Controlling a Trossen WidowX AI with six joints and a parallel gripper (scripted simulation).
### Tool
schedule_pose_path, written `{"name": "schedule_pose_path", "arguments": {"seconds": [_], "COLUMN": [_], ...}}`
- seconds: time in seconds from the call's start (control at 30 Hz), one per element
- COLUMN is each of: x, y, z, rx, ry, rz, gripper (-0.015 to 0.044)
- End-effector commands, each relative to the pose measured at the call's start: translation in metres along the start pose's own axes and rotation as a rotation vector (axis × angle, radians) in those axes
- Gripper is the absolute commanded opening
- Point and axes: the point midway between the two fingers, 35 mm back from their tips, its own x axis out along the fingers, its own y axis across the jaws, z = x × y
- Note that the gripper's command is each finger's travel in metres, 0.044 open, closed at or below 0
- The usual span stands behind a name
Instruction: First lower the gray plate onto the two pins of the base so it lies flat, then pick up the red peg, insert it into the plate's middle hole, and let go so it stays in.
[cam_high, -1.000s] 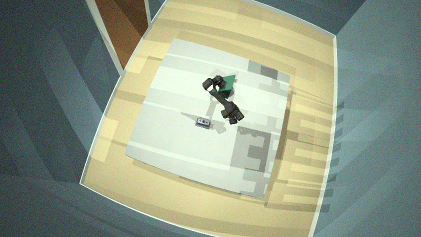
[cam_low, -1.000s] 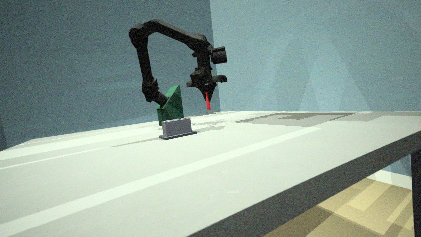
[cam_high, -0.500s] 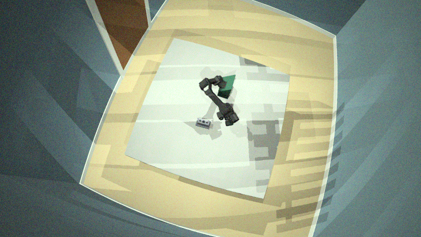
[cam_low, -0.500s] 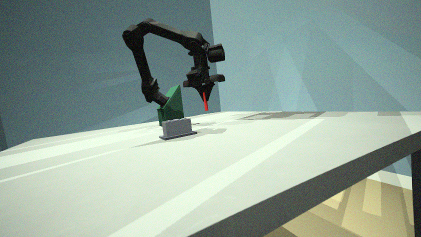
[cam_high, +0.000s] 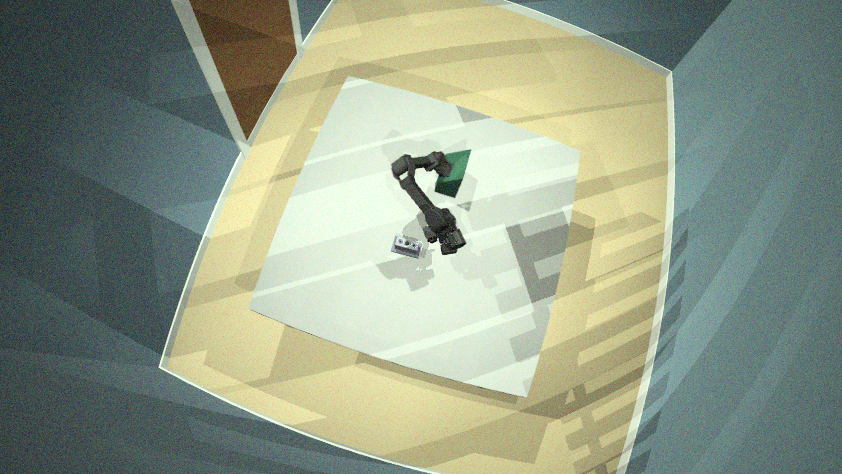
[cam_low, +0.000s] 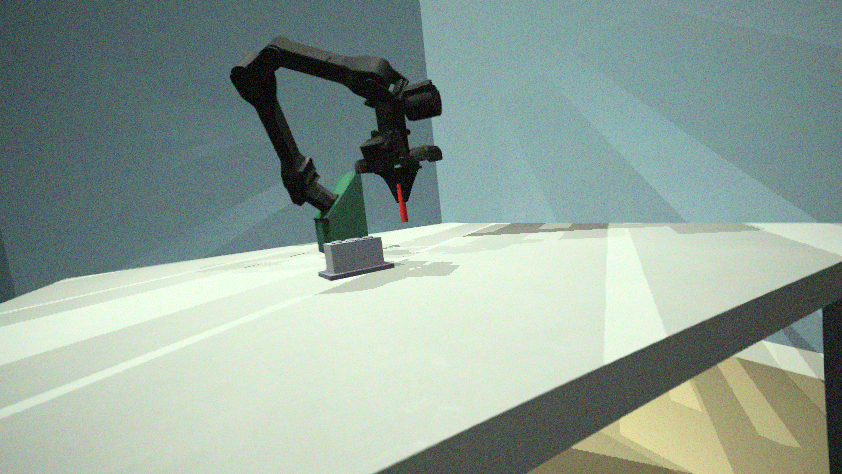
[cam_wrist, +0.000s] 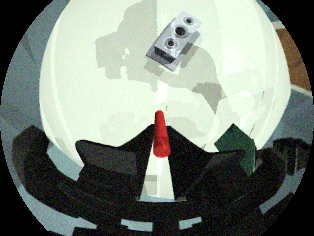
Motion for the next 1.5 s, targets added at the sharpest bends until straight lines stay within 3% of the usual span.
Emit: {"name": "schedule_pose_path", "arguments": {"seconds": [0.0,1.47], "x": [-0.002,-0.002], "y": [0.001,-0.016], "z": [0.014,0.143], "rx": [0.003,0.013], "ry": [-0.003,-0.031], "rz": [0.006,-0.016], "gripper": [0.0,0.0]}}
